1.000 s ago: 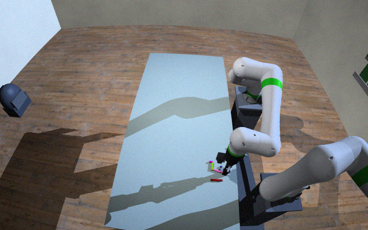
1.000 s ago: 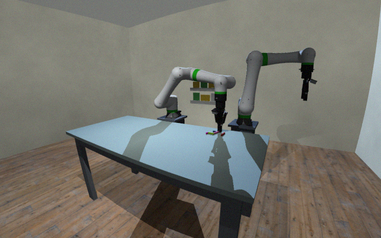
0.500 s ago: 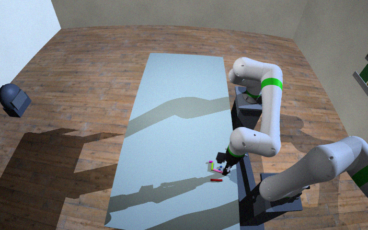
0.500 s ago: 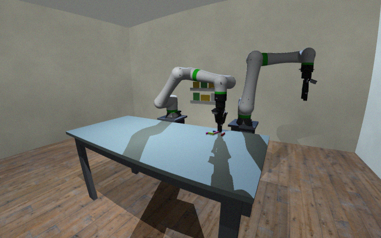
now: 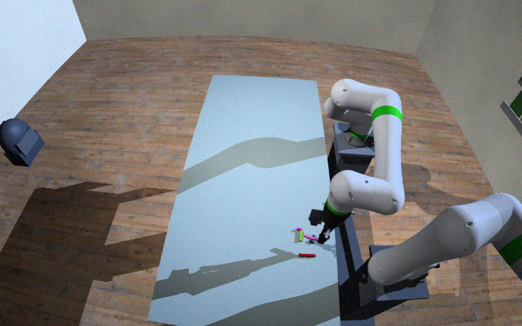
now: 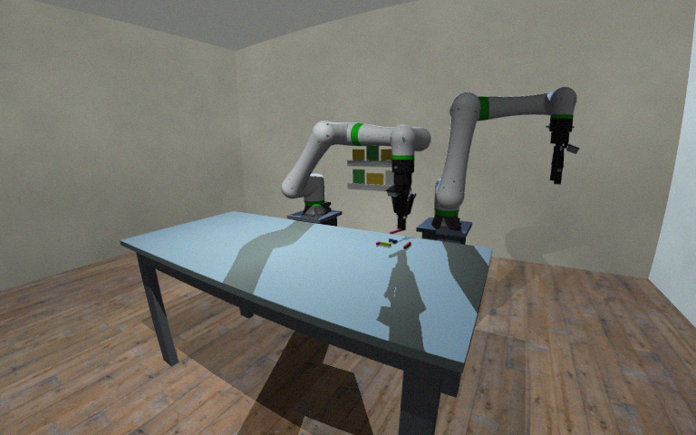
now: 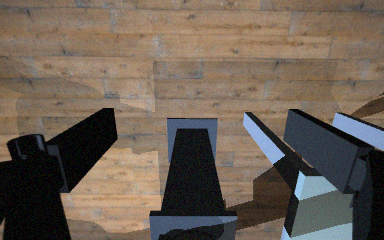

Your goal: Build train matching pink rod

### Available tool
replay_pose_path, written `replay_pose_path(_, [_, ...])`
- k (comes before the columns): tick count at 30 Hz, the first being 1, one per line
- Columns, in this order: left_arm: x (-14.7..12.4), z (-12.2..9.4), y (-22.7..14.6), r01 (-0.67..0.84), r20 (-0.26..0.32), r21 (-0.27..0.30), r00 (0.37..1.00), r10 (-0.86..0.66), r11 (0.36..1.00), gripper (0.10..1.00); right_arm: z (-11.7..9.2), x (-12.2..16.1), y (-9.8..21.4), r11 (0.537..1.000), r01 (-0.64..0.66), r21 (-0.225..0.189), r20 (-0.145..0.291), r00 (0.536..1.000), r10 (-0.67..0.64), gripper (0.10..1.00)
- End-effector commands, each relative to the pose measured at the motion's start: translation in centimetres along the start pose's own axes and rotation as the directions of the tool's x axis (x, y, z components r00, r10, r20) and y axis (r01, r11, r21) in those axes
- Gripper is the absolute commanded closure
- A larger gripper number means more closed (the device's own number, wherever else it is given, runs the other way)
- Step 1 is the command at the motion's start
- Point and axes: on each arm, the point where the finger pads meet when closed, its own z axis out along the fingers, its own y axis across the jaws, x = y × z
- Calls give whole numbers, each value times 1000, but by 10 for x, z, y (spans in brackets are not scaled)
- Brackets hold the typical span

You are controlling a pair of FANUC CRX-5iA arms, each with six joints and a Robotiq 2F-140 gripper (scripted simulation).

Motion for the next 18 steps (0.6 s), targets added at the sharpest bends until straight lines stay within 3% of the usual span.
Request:
replay_pose_path(1, [0,-1,0,0,-2,0,1000,0,1000,98,-29,0,-1,1000,0,1,0,1000,0,974])
replay_pose_path(7, [0,-1,0,0,-2,0,1000,0,1000,98,-50,0,-1,1000,0,1,0,1000,0,974])
replay_pose_path(18, [0,-1,0,0,-2,0,1000,0,1000,98,-52,0,-1,1000,0,1,0,1000,0,974])
